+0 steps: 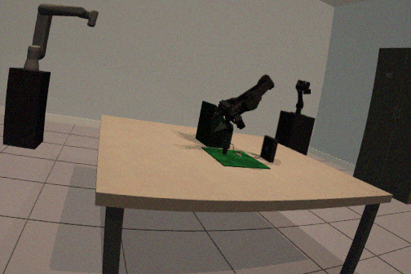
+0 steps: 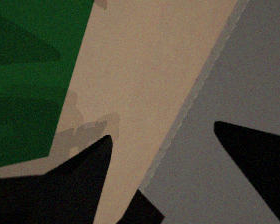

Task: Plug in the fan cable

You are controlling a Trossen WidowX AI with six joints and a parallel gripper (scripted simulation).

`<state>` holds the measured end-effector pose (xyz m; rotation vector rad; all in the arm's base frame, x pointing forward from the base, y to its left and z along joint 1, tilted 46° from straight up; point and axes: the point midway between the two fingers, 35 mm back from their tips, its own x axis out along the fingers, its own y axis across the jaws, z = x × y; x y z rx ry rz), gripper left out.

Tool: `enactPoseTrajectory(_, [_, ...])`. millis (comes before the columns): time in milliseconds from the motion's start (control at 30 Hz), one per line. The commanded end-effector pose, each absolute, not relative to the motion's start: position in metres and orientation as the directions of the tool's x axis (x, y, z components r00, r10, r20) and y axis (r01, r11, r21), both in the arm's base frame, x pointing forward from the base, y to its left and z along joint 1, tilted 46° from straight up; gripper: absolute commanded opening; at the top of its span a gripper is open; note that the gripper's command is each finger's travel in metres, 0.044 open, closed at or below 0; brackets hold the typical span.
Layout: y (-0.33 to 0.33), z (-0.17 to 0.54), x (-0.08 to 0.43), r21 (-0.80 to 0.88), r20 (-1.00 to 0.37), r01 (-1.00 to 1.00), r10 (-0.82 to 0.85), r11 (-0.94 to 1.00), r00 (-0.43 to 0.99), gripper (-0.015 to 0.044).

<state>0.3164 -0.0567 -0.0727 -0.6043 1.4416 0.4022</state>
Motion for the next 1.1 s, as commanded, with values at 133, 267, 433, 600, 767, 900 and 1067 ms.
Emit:
enactPoseTrajectory(133, [-0.035, 0.006, 0.297, 0.683, -0.703, 0.225, 0.709, 0.695, -0.059, 0.0440])
enactPoseTrajectory(267, [-0.035, 0.006, 0.297, 0.683, -0.703, 0.225, 0.709, 0.695, -0.059, 0.0440])
enactPoseTrajectory(433, [-0.035, 0.006, 0.297, 0.683, -0.703, 0.225, 0.709, 0.695, -0.059, 0.0440])
enactPoseTrajectory(600, [-0.035, 0.006, 0.297, 0.683, -0.703, 0.225, 0.709, 0.695, -0.059, 0.0440])
enactPoseTrajectory(767, [-0.024, -0.006, 0.298, 0.681, -0.704, 0.225, 0.708, 0.696, -0.058, 0.0440])
enactPoseTrajectory(900, [0.015, -0.045, 0.296, 0.682, -0.704, 0.225, 0.708, 0.696, -0.057, 0.0440])
enactPoseTrajectory(1067, [0.037, -0.064, 0.291, 0.686, -0.700, 0.225, 0.712, 0.692, -0.059, 0.0440])
